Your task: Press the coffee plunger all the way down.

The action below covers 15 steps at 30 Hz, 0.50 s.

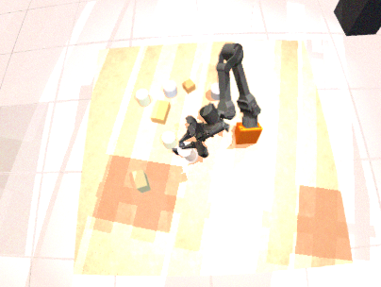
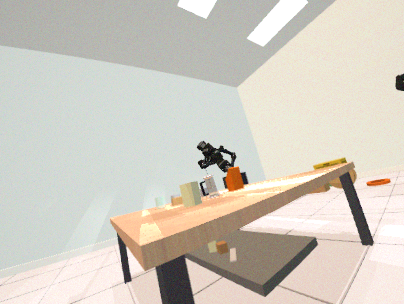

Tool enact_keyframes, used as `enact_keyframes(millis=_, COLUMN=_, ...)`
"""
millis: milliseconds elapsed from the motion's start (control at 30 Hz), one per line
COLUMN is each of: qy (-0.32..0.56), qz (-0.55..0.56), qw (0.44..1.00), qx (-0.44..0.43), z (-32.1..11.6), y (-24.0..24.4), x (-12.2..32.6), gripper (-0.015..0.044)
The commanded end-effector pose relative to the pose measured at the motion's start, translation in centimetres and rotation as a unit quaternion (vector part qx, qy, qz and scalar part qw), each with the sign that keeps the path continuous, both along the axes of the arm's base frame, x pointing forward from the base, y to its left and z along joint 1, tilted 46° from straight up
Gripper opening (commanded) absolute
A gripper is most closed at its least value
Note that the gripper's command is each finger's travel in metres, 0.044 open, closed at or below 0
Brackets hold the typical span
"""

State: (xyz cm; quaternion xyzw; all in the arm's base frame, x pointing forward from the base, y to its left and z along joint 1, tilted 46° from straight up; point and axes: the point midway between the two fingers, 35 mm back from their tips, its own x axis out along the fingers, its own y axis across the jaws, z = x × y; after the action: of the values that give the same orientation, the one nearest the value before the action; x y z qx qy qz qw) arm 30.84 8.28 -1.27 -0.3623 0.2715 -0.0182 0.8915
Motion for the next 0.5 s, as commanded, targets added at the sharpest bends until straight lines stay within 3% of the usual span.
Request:
enact_keyframes(millis=0, qy=0.035, qz=-0.017, qw=0.999, qx=-0.027, z=-2.0, y=-2.4, x=-1.1, gripper=0.0113)
enact_keyframes(millis=467, qy=0.033, qz=-0.017, qw=0.999, qx=-0.028, z=-2.6, y=-2.4, x=0.3, gripper=0.0113)
